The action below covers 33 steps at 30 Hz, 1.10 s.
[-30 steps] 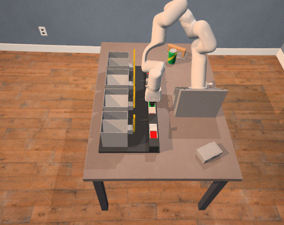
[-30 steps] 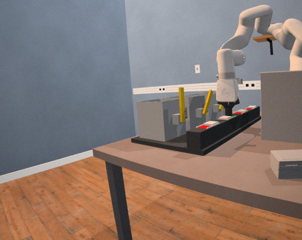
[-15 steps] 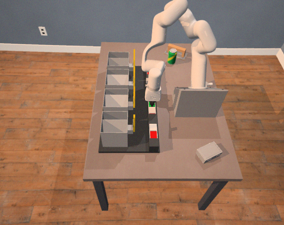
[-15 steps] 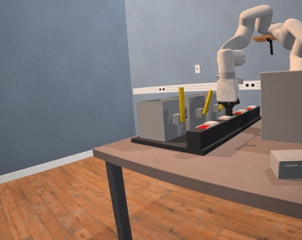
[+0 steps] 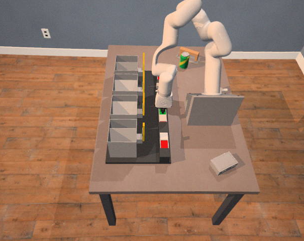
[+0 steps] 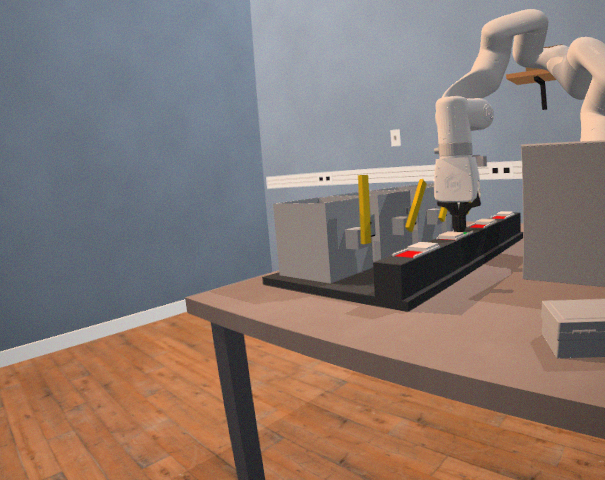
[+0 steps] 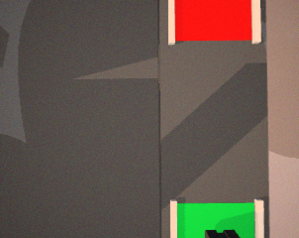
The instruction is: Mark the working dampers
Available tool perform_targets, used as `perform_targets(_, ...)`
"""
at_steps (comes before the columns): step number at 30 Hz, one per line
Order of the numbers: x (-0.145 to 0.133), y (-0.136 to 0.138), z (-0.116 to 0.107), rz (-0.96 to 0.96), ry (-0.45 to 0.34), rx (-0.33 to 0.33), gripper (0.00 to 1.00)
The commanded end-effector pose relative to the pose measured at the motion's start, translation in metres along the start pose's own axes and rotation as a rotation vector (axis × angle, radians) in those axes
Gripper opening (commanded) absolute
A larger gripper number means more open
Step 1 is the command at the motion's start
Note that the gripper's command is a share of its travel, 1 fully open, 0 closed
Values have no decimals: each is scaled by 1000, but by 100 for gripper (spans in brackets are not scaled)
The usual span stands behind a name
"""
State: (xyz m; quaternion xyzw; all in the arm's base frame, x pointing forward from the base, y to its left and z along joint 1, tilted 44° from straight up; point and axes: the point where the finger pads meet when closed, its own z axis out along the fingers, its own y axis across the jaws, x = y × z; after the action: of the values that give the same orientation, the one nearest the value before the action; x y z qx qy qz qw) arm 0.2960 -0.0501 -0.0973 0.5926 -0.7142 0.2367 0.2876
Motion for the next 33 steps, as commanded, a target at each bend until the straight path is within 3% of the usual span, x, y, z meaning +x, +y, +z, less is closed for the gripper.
perform_targets(1,0,-1,-8,1,-2,3,0)
perform_targets(12,0,-1,-36,1,-2,3,0)
perform_targets(33,0,-1,-38,1,-2,3,0)
